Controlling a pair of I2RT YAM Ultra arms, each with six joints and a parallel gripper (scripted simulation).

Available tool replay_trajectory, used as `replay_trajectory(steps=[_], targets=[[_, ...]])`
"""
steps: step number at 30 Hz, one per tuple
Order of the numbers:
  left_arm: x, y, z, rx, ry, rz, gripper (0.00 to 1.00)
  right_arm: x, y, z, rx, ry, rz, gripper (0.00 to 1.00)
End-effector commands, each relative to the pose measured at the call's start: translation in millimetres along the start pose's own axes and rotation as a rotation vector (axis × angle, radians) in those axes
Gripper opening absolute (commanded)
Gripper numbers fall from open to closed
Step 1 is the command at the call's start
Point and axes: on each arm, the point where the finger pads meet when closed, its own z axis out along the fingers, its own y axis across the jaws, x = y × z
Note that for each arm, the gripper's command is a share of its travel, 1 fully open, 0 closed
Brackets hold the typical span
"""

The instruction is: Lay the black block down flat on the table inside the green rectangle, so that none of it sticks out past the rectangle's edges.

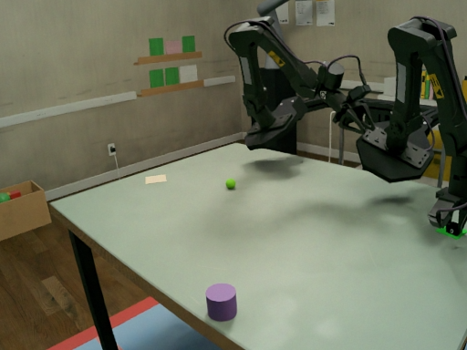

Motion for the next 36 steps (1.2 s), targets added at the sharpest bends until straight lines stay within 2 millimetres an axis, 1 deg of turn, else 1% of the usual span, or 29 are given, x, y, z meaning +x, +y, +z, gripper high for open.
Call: replay_trajectory(steps=[1, 3, 4, 5, 6, 7, 10, 12, 13, 15, 17, 20, 22, 24, 29, 34, 36], targets=[[1.7, -7.7, -0.5, 0.022, 0.002, -0.009, 0.27, -28.2, -1.2, 1.2, 0.007, -0.067, 0.033, 0.46], [1.7, -7.7, -0.5, 0.022, 0.002, -0.009, 0.27, -28.2, -1.2, 1.2, 0.007, -0.067, 0.033, 0.46], [1.7, -7.7, -0.5, 0.022, 0.002, -0.009, 0.38, -28.2, -1.2, 1.2, 0.007, -0.067, 0.033, 0.46], [1.7, -7.7, -0.5, 0.022, 0.002, -0.009, 0.43, -28.2, -1.2, 1.2, 0.007, -0.067, 0.033, 0.46], [0.6, -8.0, -1.6, 0.009, -0.002, -0.006, 0.54, -28.2, -1.2, 1.2, 0.007, -0.067, 0.033, 0.46], [-1.2, -8.0, -2.9, 0.002, -0.005, -0.005, 0.56, -28.2, -1.2, 1.2, 0.007, -0.067, 0.033, 0.46], [-5.0, -4.4, -7.9, -0.034, -0.014, 0.005, 0.56, -28.2, -1.2, 1.2, 0.007, -0.067, 0.033, 0.46], [-3.0, -8.7, -11.1, -0.02, -0.009, 0.001, 0.56, -28.2, -1.2, 1.2, 0.007, -0.067, 0.033, 0.46], [-5.9, -3.8, -14.4, -0.029, -0.016, 0.005, 0.56, -28.2, -1.2, 1.2, 0.007, -0.067, 0.033, 0.46], [-5.1, -2.8, -20.9, -0.031, -0.017, 0.008, 0.56, -28.2, -1.2, 1.2, 0.007, -0.067, 0.033, 0.46], [-7.0, 2.4, -27.5, -0.042, -0.02, 0.012, 0.56, -28.2, -1.2, 1.2, 0.007, -0.067, 0.033, 0.46], [-7.0, 2.5, -28.7, -0.042, -0.02, 0.012, 0.56, -28.2, -1.2, 1.2, 0.007, -0.067, 0.033, 0.46], [-7.2, 3.0, -32.7, -0.042, -0.019, 0.012, 0.79, -28.2, -1.2, 1.2, 0.007, -0.067, 0.033, 0.46], [-7.2, 3.3, -40.9, -0.042, -0.019, 0.012, 1.0, -28.2, -1.2, 1.2, 0.007, -0.067, 0.033, 0.46], [-7.3, 4.0, -69.9, -0.043, -0.017, 0.014, 1.0, -28.2, -1.2, 1.2, 0.007, -0.067, 0.033, 0.46], [-1.8, 2.3, -64.4, 0.008, -0.004, -0.003, 1.0, -28.2, -1.2, 1.2, 0.007, -0.067, 0.033, 0.46], [-2.0, 5.6, -63.5, -0.001, -0.006, 0.001, 1.0, -28.2, -1.2, 1.2, 0.007, -0.067, 0.033, 0.46]])
